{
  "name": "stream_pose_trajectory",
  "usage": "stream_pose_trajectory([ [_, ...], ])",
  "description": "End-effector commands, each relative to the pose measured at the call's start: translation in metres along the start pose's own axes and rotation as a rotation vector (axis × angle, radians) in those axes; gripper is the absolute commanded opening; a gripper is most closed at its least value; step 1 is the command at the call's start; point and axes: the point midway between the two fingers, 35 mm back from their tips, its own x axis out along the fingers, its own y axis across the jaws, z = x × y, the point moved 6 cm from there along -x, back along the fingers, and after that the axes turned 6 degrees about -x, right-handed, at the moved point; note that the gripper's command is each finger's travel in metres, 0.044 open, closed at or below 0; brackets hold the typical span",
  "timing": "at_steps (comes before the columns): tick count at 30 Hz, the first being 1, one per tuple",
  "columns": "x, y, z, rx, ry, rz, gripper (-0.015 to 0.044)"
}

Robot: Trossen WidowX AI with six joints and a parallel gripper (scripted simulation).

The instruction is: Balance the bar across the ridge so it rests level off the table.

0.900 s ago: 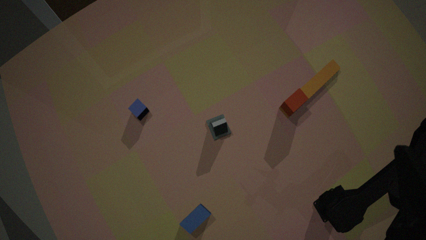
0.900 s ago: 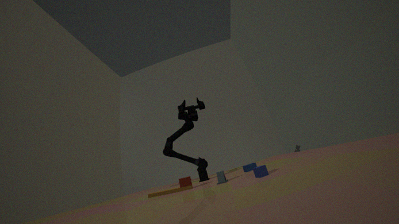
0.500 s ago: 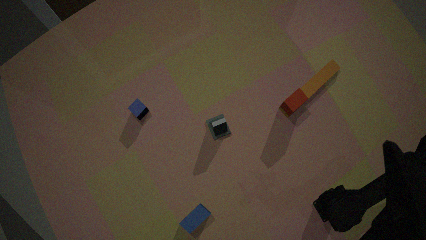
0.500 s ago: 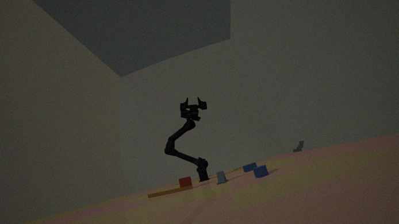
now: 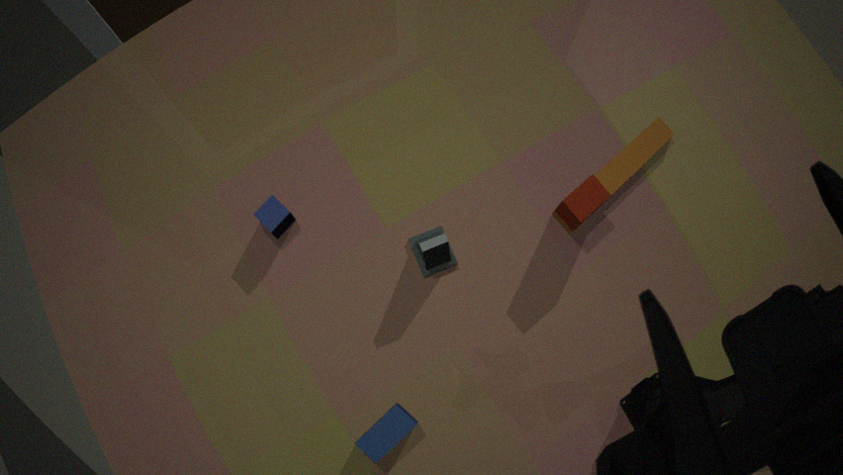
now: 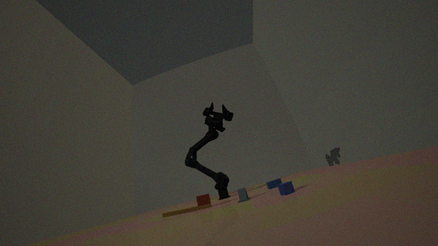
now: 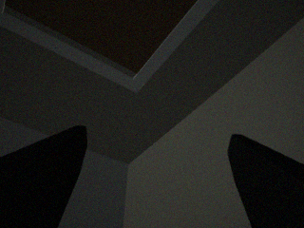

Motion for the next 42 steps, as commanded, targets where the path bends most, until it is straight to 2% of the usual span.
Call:
stream_pose_trajectory([
  [1,0.010,-0.010,-0.001,-0.115,-0.016,-0.002,0.0315],
  [21,0.059,-0.051,0.026,-0.631,-0.141,-0.106,0.0315],
  [42,0.106,-0.074,0.097,-1.051,-0.339,-0.360,0.0315],
])
